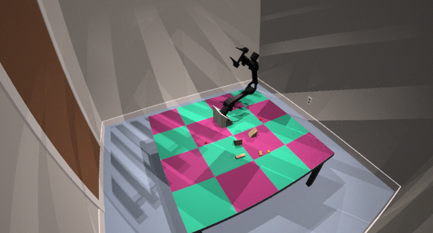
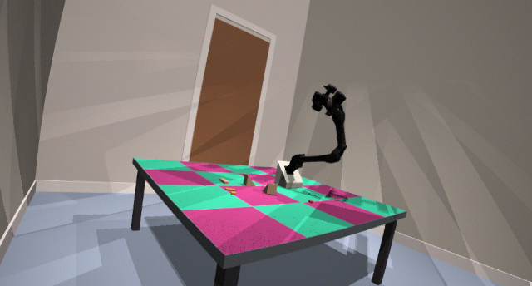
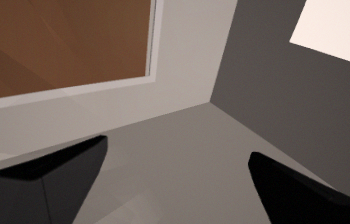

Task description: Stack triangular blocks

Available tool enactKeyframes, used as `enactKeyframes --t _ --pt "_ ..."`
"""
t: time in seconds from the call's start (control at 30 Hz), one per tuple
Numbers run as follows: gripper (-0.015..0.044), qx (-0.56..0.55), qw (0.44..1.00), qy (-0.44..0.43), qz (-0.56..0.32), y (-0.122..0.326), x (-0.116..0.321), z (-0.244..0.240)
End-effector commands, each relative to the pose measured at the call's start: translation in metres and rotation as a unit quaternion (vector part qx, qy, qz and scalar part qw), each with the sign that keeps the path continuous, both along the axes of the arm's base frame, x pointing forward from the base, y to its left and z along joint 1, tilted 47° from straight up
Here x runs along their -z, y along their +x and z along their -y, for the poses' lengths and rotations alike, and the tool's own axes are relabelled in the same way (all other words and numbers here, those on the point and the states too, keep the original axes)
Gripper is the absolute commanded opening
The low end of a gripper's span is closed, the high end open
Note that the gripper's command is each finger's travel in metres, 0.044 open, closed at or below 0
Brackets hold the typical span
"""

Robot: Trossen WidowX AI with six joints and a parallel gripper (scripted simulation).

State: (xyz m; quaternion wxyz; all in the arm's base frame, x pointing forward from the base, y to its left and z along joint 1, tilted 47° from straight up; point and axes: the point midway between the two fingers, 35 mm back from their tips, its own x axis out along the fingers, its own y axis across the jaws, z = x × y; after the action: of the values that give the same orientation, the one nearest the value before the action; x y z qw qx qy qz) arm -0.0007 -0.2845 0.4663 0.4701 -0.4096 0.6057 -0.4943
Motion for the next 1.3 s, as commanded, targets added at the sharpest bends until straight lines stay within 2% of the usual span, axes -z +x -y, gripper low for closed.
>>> enactKeyframes --t 0.0,0.17,0.37,0.53,0.6,0.7,0.83,1.0,1.27 --pt "0.0440 -0.047 0.998 0.035 0.033 0.029 0.023 0.018" --pt "0.0440 -0.117 0.984 0.116 0.072 0.080 0.072 0.040" --pt "0.0440 -0.192 0.947 0.235 0.108 0.150 0.143 0.040" --pt "0.0440 -0.210 0.931 0.280 0.100 0.170 0.171 0.033" --pt "0.0440 -0.224 0.917 0.322 0.071 0.183 0.199 0.026" --pt "0.0440 -0.240 0.888 0.380 0.093 0.209 0.230 0.014" --pt "0.0440 -0.250 0.843 0.461 0.123 0.240 0.271 -0.008" --pt "0.0440 -0.231 0.759 0.588 0.157 0.278 0.329 -0.057" --pt "0.0440 -0.110 0.605 0.770 0.171 0.308 0.407 -0.156"
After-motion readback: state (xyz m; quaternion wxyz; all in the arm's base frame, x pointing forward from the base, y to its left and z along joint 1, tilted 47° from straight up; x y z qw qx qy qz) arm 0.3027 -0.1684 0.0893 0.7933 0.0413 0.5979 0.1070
